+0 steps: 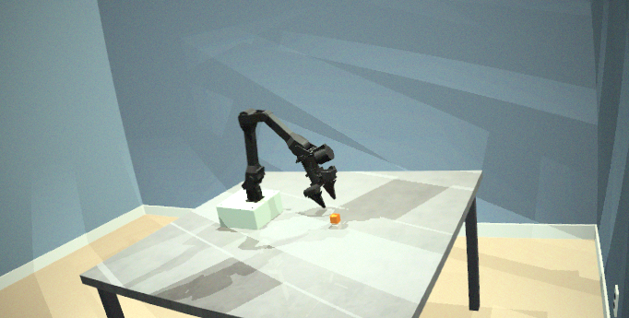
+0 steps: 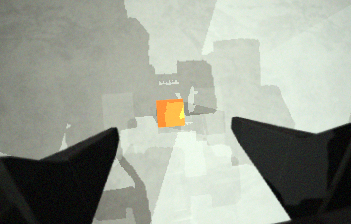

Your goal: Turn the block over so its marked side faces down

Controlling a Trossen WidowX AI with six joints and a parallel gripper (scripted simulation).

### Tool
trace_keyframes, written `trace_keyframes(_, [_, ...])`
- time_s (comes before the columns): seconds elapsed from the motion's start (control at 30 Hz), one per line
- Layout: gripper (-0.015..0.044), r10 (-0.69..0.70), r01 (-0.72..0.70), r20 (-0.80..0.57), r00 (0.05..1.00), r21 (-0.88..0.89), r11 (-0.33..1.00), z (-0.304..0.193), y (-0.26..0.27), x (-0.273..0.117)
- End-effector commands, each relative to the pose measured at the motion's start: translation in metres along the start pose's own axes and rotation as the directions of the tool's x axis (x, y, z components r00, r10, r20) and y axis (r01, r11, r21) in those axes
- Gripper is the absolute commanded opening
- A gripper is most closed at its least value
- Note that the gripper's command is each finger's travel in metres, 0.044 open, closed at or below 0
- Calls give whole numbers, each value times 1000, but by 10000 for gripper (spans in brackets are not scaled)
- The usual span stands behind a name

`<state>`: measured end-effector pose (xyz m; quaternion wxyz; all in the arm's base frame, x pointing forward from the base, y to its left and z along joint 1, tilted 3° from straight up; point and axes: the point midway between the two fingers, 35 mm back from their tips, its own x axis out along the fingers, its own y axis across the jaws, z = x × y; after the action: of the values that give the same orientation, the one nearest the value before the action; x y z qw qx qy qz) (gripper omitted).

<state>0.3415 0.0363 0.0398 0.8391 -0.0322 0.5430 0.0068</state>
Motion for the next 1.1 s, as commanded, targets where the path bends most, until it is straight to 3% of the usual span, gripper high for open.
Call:
trace_keyframes(0.0, [440, 6, -5, -122, 993, 5, 1000, 14, 1, -2])
trace_keyframes(0.23, [440, 8, -6, -333, 943, 9, 1000, 29, 0, -8])
trace_keyframes(0.43, [440, 9, -6, -339, 941, 9, 1000, 27, 0, -9])
trace_keyframes(0.57, [440, 8, -6, -339, 941, 9, 1000, 16, 0, 21])
trace_keyframes(1.07, [440, 8, -6, -339, 941, 9, 1000, 8, 0, 43])
